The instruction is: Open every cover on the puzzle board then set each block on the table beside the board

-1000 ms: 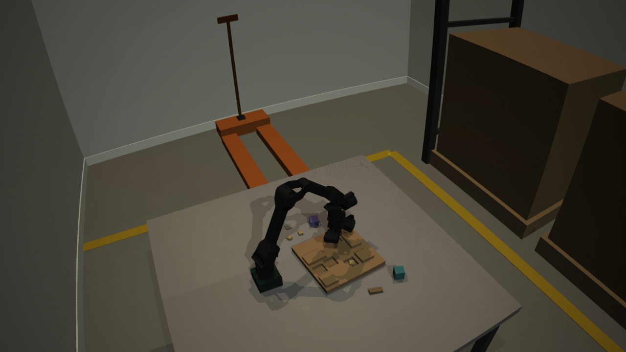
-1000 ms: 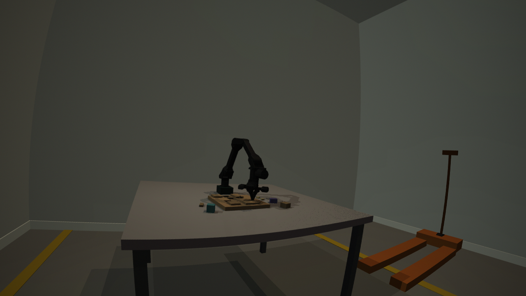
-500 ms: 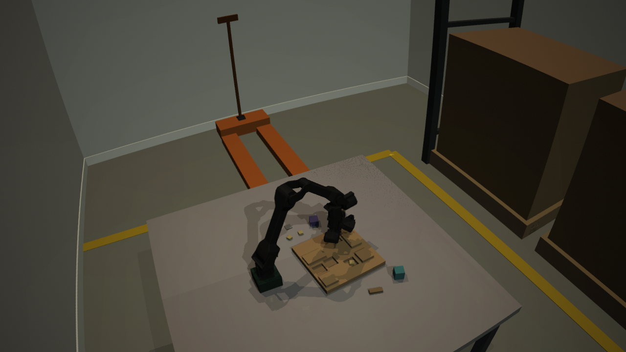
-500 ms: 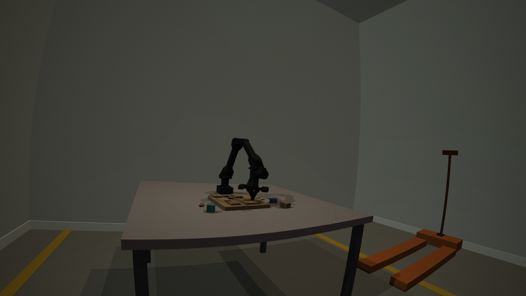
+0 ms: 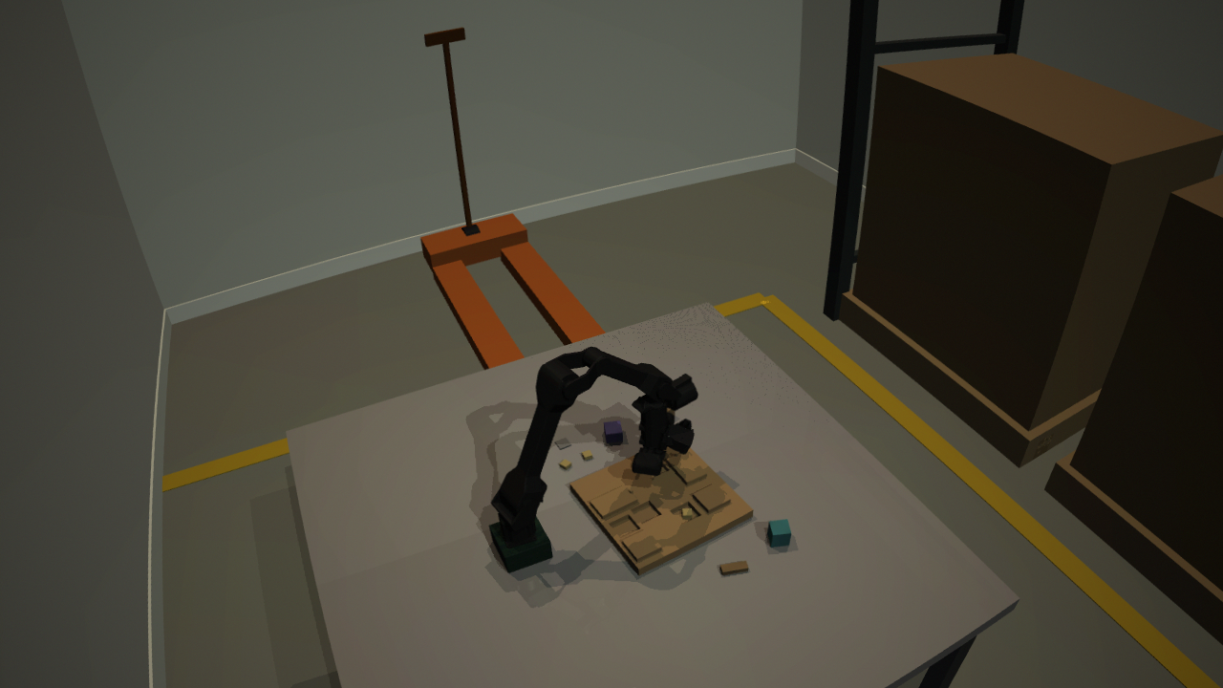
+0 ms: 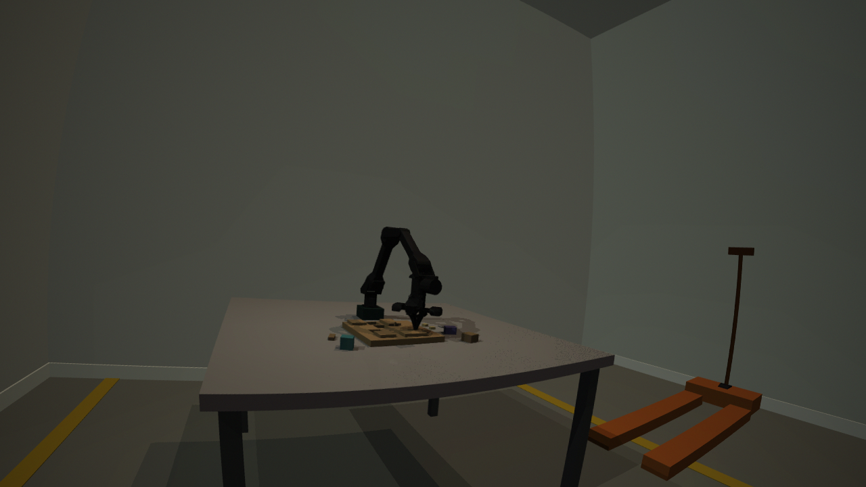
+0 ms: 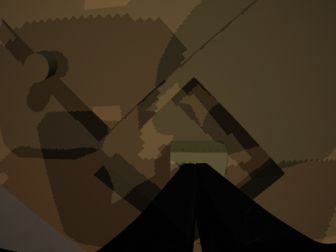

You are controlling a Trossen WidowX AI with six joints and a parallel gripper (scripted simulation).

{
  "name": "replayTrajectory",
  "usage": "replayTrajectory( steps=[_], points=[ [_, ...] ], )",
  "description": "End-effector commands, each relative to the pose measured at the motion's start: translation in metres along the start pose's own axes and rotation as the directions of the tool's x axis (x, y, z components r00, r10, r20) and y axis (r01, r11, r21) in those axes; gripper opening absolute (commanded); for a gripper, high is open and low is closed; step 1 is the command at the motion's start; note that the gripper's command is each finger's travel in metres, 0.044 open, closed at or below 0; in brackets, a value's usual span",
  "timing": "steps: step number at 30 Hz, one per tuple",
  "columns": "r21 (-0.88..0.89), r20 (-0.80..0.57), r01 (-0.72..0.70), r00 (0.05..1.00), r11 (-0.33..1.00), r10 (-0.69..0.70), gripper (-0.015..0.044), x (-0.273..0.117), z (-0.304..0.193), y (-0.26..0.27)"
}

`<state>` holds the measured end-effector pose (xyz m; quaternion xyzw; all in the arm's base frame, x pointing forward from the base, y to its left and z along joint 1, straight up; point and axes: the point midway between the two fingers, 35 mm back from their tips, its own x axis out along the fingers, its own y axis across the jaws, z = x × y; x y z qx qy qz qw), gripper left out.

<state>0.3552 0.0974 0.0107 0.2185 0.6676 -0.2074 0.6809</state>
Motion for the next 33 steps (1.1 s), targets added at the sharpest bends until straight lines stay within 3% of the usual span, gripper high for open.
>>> replayTrajectory(
  steps=[1,33],
  points=[
    [0.003,0.001,-0.003,1.0,1.0,0.003,0.0,-0.0056,0.0,0.0001],
    [0.006,0.002,-0.005,1.0,1.0,0.005,0.0,-0.0124,-0.0016,-0.0017]
  ],
)
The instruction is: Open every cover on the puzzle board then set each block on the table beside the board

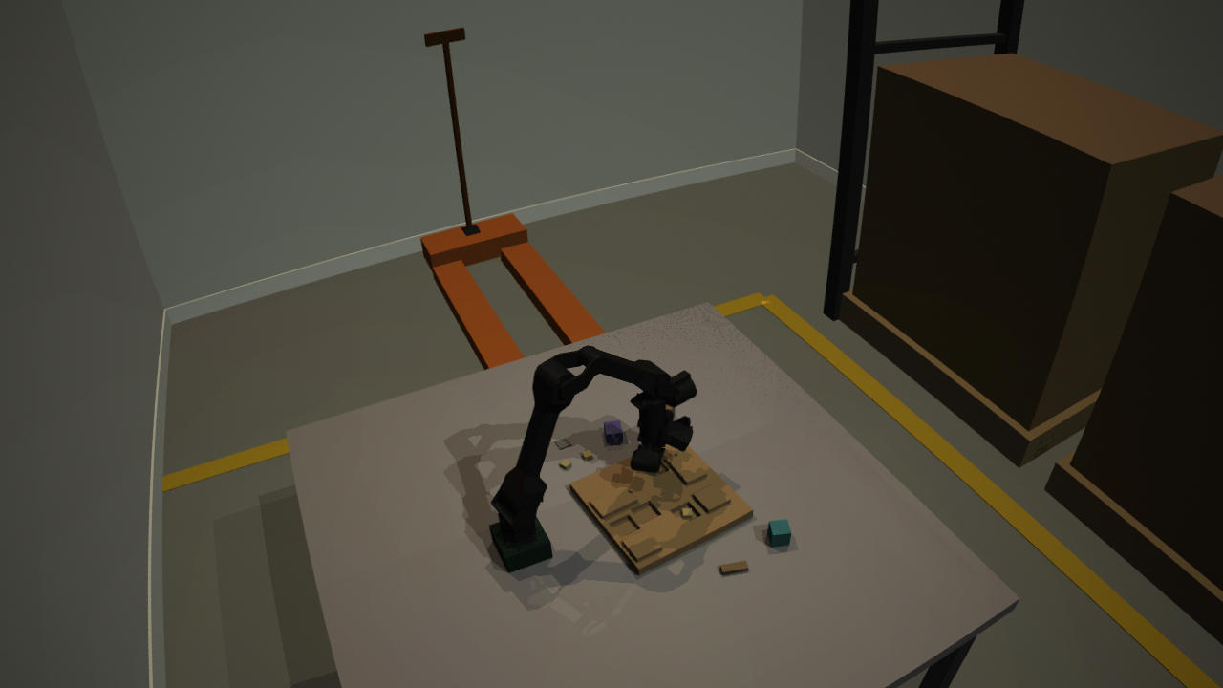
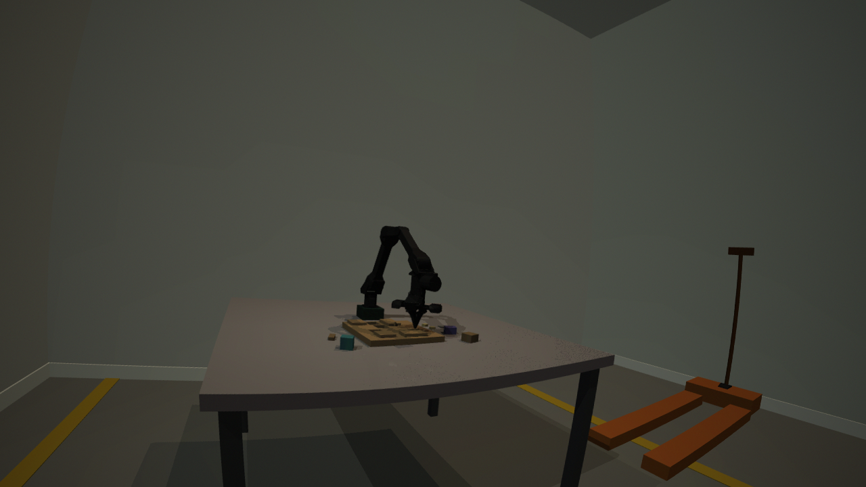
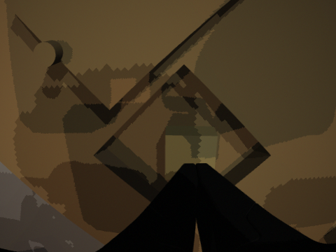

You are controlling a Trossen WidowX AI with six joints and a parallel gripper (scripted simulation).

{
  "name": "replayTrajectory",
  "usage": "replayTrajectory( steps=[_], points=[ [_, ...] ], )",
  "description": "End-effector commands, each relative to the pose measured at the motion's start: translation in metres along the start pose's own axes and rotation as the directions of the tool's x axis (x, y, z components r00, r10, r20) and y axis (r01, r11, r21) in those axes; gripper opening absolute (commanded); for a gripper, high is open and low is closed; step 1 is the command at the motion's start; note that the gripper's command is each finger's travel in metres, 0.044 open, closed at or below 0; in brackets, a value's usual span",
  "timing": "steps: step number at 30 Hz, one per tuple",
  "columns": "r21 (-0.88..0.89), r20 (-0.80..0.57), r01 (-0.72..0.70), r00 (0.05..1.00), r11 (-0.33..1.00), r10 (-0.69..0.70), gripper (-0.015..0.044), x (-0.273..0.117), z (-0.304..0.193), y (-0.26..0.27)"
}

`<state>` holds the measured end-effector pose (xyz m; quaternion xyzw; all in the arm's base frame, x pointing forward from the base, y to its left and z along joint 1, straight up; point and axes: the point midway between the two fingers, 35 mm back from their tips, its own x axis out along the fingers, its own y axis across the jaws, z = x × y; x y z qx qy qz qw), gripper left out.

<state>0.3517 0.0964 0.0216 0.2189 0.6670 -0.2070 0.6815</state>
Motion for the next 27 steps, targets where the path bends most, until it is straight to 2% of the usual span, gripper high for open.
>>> replayTrajectory(
  steps=[1,2,8,14,27],
  points=[
    [0.006,0.001,-0.003,1.0,1.0,0.003,0.0,-0.001,0.001,0.001],
    [0.006,0.001,-0.003,1.0,1.0,0.003,0.0,-0.001,0.001,0.001],
    [0.003,0.001,-0.002,1.0,1.0,0.002,0.0144,-0.026,0.001,0.002],
    [0.006,0.001,-0.004,1.0,1.0,0.004,0.0144,-0.051,0.001,0.002],
    [0.006,0.001,-0.004,1.0,1.0,0.004,0.0144,-0.029,0.001,0.003]
  ],
)
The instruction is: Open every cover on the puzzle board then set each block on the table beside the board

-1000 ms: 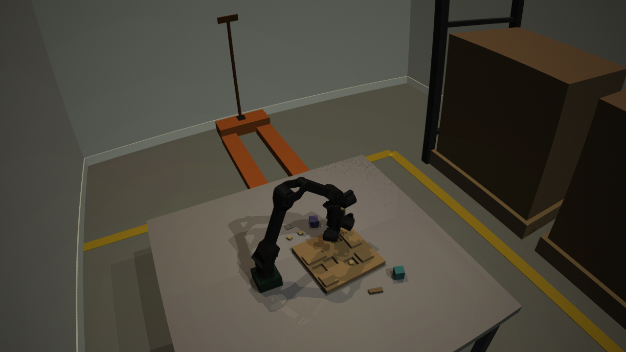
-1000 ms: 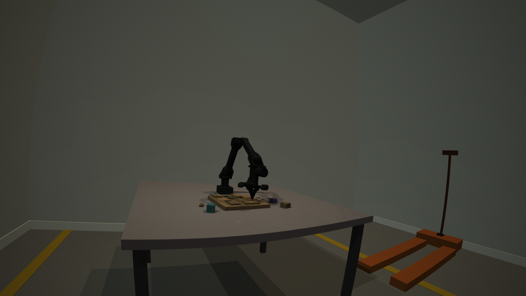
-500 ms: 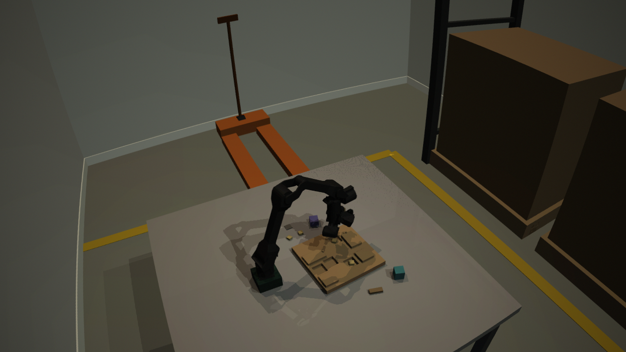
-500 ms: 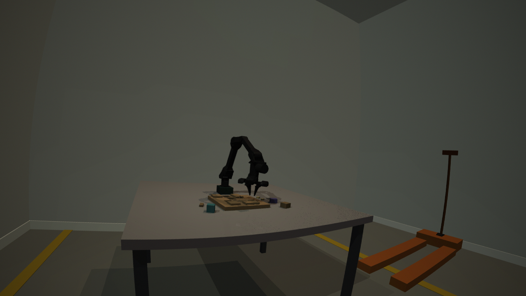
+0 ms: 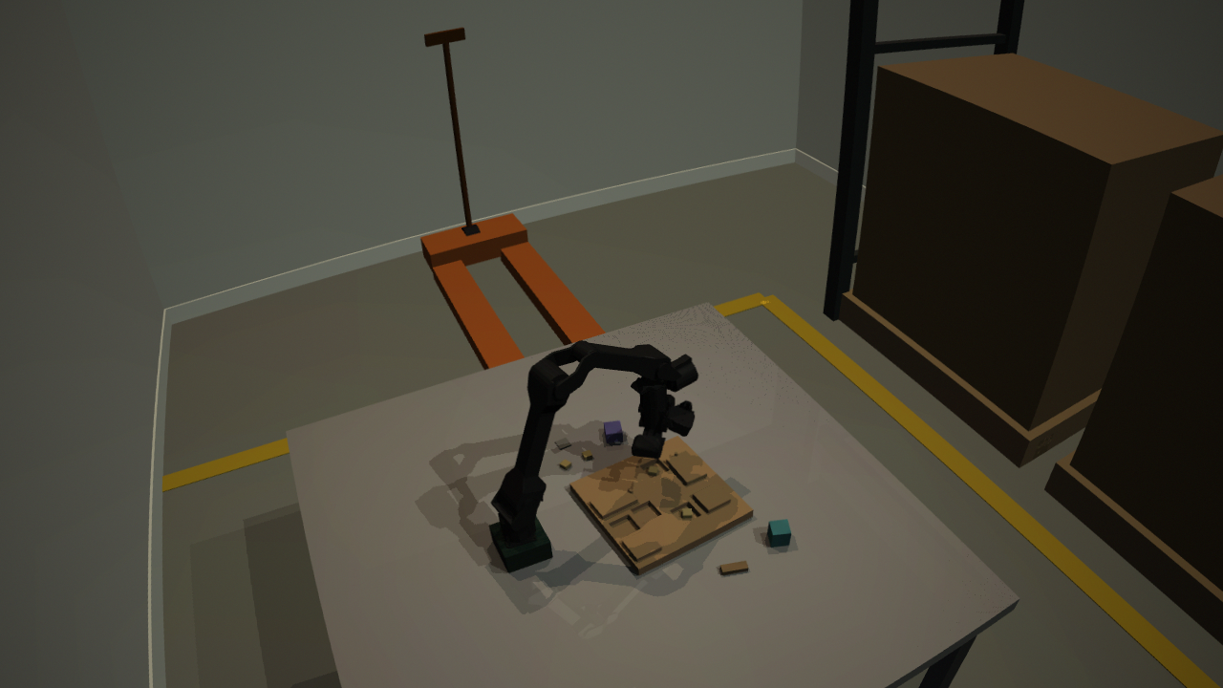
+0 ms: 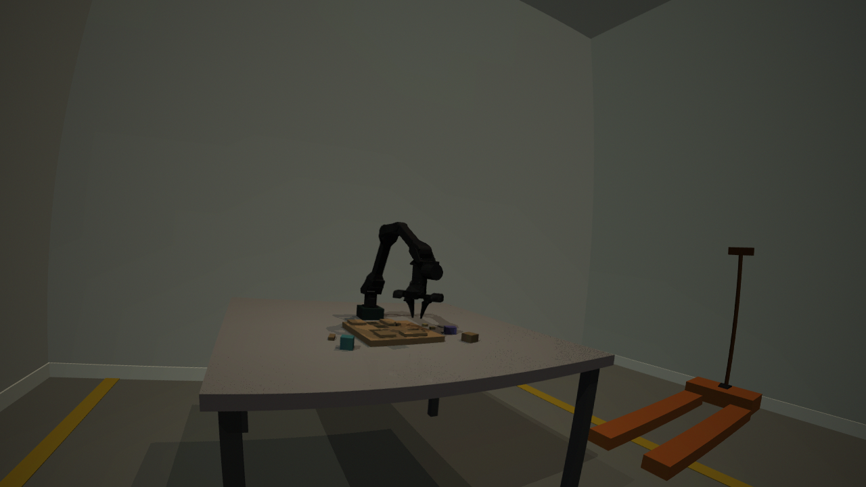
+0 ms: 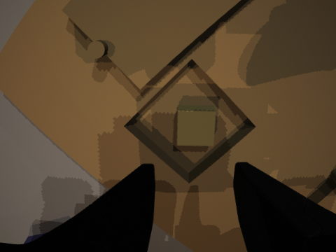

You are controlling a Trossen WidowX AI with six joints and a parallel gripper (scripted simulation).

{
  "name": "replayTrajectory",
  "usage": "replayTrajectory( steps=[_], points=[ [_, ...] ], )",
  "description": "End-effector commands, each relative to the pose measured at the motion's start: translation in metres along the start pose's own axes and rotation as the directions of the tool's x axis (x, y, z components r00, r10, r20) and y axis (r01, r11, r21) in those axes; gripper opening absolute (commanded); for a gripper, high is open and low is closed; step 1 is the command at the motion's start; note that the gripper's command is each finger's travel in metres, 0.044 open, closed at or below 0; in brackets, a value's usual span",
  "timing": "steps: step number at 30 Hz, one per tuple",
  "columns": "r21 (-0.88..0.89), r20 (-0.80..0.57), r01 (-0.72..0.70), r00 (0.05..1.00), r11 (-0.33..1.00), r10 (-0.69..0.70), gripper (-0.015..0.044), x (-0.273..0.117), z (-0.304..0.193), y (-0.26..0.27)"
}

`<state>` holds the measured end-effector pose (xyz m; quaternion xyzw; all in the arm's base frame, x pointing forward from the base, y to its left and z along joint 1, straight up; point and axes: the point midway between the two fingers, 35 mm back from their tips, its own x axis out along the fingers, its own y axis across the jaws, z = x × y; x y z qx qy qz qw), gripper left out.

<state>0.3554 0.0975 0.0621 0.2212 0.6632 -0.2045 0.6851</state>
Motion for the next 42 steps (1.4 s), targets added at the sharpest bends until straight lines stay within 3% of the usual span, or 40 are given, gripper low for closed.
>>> replayTrajectory(
  steps=[1,42],
  points=[
    [0.006,-0.007,0.006,1.0,1.0,-0.006,0.0144,0.0146,-0.0018,-0.0014],
    [0.006,-0.007,0.006,1.0,1.0,-0.006,0.0144,0.0225,-0.0017,-0.002]
  ],
)
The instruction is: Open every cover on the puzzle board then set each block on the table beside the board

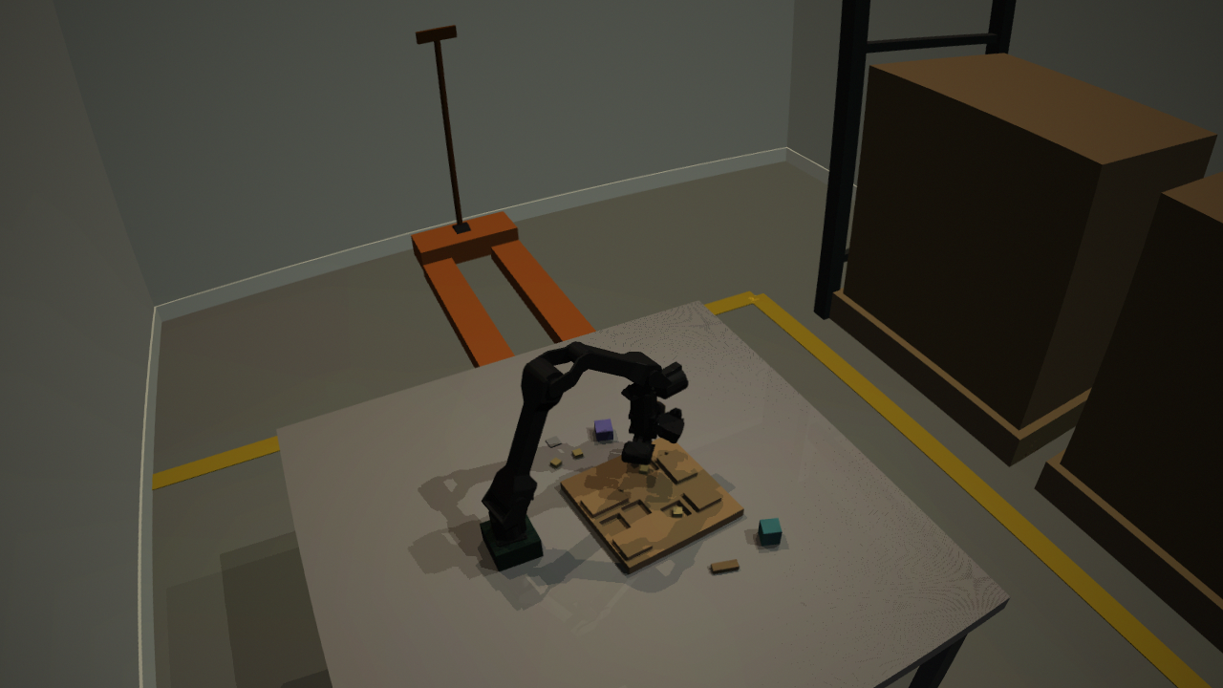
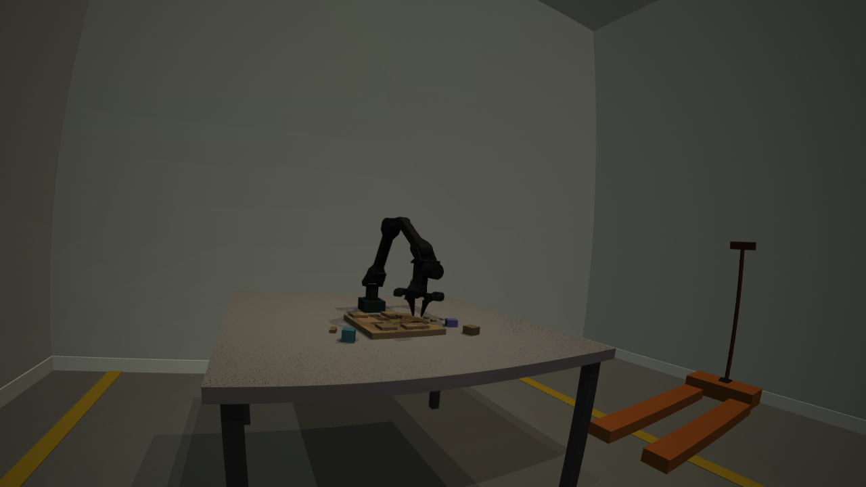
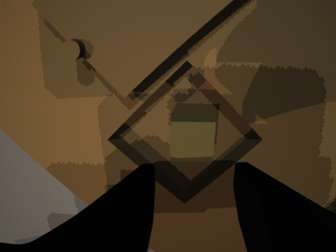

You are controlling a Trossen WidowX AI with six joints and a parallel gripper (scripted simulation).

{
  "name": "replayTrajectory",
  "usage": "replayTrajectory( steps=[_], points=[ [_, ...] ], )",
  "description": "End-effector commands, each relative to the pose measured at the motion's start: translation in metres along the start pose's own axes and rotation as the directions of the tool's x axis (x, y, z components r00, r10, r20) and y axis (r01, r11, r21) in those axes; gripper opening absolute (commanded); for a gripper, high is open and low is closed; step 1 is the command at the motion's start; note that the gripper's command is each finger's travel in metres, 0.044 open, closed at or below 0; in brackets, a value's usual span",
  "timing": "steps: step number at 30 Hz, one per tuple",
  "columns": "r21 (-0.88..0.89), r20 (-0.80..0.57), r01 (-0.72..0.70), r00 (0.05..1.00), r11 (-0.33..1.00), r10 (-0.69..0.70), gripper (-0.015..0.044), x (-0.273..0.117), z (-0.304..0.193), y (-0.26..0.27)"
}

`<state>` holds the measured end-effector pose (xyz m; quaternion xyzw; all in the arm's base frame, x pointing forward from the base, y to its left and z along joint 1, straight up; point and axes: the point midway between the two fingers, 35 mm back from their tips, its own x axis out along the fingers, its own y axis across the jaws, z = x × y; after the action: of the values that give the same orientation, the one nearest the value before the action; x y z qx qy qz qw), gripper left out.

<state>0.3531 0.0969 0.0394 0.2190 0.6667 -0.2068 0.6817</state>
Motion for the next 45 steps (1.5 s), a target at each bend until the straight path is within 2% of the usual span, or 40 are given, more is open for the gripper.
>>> replayTrajectory(
  steps=[1,45],
  points=[
    [0.006,0.0,-0.003,1.0,1.0,0.003,0.0144,0.0,0.0,0.0],
    [0.006,0.0,-0.003,1.0,1.0,0.003,0.0144,0.031,0.0,0.001]
  ],
)
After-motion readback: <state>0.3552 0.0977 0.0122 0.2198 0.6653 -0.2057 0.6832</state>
